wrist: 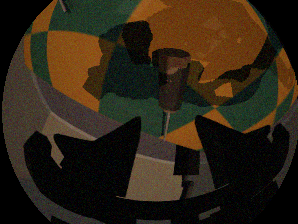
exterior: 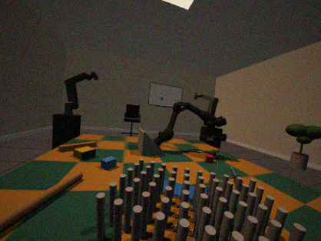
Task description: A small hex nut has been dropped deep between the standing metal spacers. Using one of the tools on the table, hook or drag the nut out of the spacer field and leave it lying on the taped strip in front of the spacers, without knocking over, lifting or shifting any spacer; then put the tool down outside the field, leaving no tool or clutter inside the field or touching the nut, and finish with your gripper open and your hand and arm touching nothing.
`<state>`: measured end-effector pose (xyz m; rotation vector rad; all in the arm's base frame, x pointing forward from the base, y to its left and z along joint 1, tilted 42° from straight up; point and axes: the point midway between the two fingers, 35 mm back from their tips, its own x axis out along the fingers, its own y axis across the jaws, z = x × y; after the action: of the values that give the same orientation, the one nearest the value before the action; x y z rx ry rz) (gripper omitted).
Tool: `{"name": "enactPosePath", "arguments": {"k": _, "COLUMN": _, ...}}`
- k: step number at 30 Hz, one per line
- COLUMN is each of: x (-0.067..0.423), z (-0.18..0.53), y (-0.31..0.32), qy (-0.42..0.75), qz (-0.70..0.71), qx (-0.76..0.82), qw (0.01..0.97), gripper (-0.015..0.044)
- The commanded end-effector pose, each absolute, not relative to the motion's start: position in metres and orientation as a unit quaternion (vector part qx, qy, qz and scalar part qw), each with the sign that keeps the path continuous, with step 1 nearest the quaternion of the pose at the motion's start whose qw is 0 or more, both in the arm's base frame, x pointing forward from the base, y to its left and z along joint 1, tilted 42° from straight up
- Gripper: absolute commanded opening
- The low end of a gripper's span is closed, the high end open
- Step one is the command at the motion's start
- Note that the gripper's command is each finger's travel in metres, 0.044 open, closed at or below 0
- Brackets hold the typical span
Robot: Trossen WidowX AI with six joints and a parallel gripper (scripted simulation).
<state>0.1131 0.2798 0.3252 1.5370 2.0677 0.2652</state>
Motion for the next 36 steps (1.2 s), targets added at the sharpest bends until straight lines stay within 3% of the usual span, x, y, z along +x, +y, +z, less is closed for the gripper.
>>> {"name": "enactPosePath", "arguments": {"k": 1, "x": 0.113, "z": 0.320, "y": 0.285, "qy": 0.768, "qz": 0.097, "qx": 0.572, "qw": 0.272, "gripper": 0.0280}}
{"name": "enactPosePath", "arguments": {"k": 36, "x": 0.111, "z": 0.280, "y": 0.321, "qy": 0.768, "qz": 0.097, "qx": 0.572, "qw": 0.269, "gripper": 0.0280}}
